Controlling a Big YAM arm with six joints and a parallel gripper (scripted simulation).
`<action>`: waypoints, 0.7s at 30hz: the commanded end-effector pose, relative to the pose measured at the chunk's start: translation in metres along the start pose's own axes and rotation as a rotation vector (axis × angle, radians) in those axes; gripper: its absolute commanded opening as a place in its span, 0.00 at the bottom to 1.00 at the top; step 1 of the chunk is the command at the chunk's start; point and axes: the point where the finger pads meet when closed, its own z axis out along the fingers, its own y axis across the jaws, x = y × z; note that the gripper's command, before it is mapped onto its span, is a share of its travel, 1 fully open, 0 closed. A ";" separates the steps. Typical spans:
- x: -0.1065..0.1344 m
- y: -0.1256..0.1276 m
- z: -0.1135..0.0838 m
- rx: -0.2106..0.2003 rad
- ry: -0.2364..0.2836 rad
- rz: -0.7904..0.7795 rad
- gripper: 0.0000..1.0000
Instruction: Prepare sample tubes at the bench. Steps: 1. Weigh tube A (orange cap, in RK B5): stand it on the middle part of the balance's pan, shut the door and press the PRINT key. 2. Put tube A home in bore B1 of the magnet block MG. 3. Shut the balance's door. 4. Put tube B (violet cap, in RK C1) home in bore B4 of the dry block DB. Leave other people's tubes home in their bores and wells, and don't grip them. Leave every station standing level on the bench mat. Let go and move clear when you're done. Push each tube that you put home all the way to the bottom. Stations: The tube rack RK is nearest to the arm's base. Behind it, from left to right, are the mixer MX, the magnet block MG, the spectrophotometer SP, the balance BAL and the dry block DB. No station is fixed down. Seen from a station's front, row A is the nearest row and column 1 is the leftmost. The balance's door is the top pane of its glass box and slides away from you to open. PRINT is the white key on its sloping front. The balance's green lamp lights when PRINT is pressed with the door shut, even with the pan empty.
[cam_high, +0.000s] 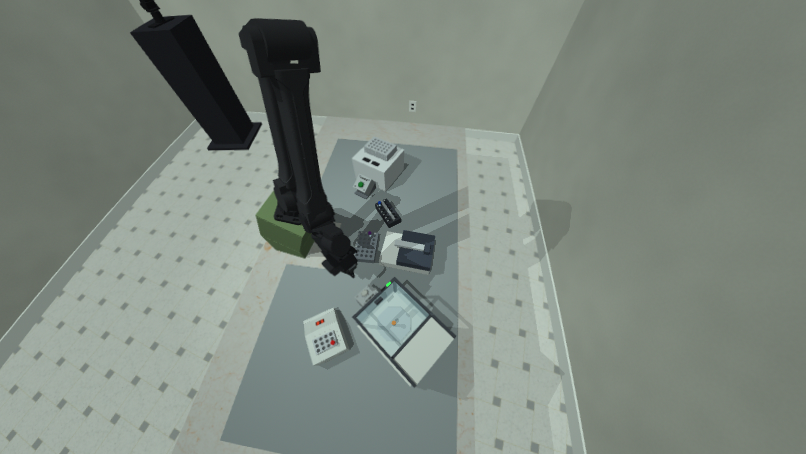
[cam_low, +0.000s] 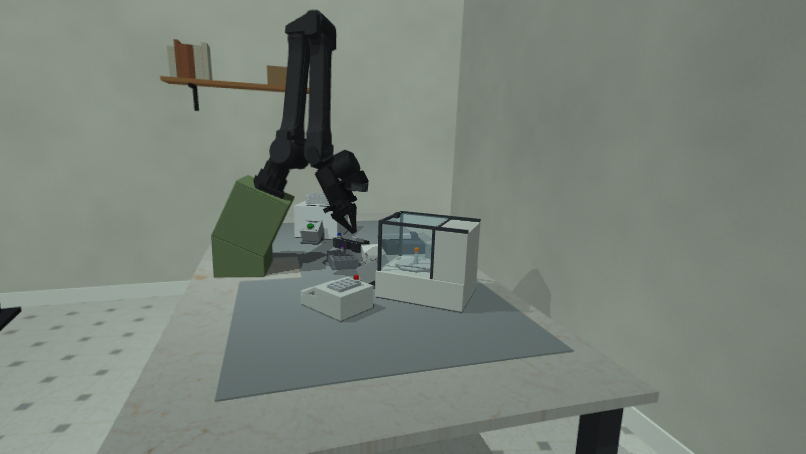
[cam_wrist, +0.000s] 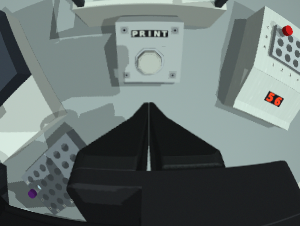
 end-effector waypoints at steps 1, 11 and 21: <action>-0.005 -0.003 -0.005 0.007 -0.008 -0.002 0.00; -0.007 -0.001 -0.002 0.000 -0.013 -0.001 0.00; -0.007 -0.001 -0.002 0.000 -0.013 -0.001 0.00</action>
